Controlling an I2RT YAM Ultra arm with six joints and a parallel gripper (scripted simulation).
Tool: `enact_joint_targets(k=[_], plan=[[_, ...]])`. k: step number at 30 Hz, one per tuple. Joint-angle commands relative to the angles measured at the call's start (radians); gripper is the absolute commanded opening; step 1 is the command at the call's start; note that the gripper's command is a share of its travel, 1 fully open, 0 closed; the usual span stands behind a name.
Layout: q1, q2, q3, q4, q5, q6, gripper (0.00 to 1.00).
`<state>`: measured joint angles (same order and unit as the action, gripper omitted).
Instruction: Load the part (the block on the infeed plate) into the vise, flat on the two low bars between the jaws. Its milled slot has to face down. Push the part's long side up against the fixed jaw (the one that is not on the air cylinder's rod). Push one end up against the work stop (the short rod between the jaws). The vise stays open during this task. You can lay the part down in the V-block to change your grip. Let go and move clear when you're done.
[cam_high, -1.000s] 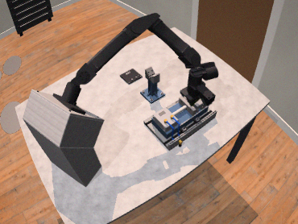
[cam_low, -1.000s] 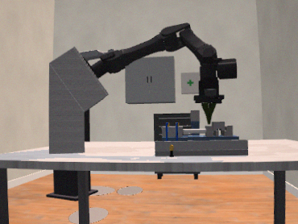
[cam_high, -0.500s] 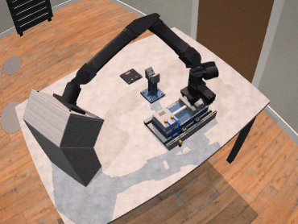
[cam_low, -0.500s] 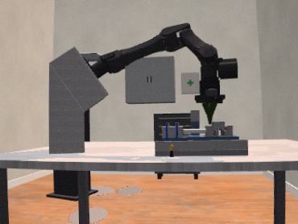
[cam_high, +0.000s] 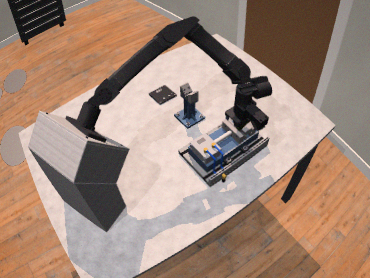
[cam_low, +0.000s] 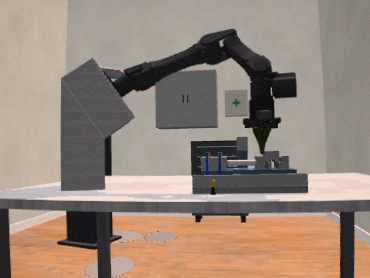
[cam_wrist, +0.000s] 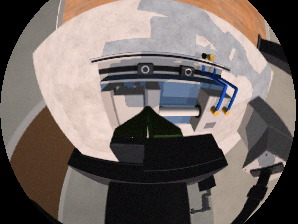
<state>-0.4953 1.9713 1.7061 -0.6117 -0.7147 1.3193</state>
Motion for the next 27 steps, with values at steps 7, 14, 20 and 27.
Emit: enact_joint_targets(k=[7, 14, 20, 27], plan=[[-0.013, 0.002, 0.047, -0.018, 0.014, 0.007, 0.00], [-0.011, 0.013, 0.057, -0.023, 0.014, 0.007, 0.00], [-0.011, 0.010, 0.068, -0.026, 0.015, 0.008, 0.00], [-0.012, 0.013, 0.076, -0.032, 0.015, 0.008, 0.00]])
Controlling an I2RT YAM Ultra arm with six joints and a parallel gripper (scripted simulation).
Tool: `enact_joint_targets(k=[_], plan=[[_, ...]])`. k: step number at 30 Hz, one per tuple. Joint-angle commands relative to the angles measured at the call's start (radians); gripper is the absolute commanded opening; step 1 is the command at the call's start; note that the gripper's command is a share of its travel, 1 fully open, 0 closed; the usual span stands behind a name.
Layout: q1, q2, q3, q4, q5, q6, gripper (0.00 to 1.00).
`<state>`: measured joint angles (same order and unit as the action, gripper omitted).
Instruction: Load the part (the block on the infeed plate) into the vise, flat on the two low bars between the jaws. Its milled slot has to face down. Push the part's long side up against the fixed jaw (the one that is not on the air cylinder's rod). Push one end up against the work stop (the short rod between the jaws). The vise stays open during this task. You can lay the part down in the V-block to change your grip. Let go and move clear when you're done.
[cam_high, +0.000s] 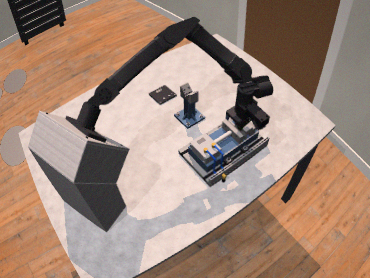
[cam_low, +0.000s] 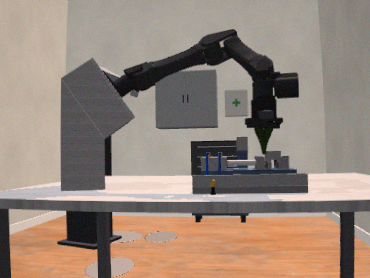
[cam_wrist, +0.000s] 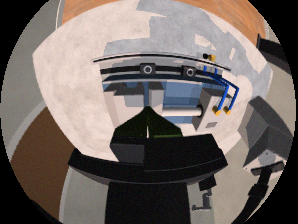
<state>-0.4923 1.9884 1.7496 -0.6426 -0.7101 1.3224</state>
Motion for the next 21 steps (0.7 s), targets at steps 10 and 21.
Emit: enact_joint_targets(k=[10, 21], plan=[[-0.012, -0.001, 0.045, -0.003, 0.011, 0.006, 0.00], [-0.012, 0.004, 0.051, 0.004, 0.011, 0.006, 0.00]])
